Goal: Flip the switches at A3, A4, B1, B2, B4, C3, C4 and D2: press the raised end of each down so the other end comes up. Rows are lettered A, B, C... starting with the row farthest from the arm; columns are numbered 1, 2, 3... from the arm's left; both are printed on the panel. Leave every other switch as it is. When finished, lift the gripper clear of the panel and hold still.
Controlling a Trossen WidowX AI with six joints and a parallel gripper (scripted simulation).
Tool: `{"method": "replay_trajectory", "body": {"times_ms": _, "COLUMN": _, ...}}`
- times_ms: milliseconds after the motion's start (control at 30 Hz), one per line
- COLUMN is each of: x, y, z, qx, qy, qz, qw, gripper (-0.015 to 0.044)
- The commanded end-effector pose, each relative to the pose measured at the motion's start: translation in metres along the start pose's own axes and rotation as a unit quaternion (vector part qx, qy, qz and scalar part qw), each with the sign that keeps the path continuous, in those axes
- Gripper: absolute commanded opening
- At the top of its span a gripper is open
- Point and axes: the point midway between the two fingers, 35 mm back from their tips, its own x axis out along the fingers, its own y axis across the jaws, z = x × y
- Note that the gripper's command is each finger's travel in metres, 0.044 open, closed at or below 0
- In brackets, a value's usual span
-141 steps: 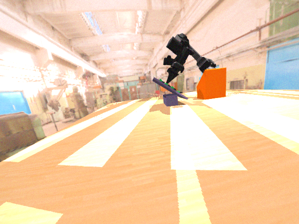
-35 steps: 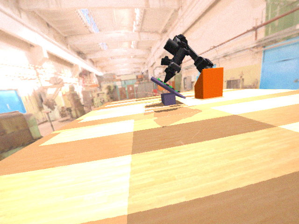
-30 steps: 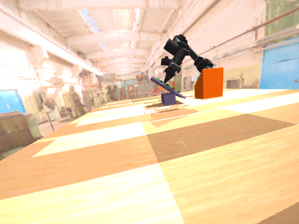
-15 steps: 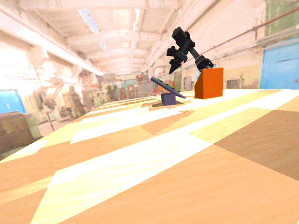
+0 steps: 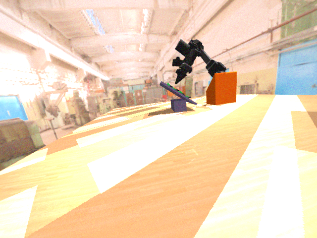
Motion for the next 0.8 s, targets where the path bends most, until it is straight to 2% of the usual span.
{"method": "replay_trajectory", "body": {"times_ms": 0, "x": 0.008, "y": 0.001, "z": -0.002, "qx": -0.004, "qy": 0.002, "qz": 0.002, "qw": 1.000, "gripper": 0.0000}}
{"method": "replay_trajectory", "body": {"times_ms": 767, "x": 0.025, "y": 0.001, "z": -0.001, "qx": -0.004, "qy": 0.001, "qz": 0.002, "qw": 1.000, "gripper": 0.0000}}
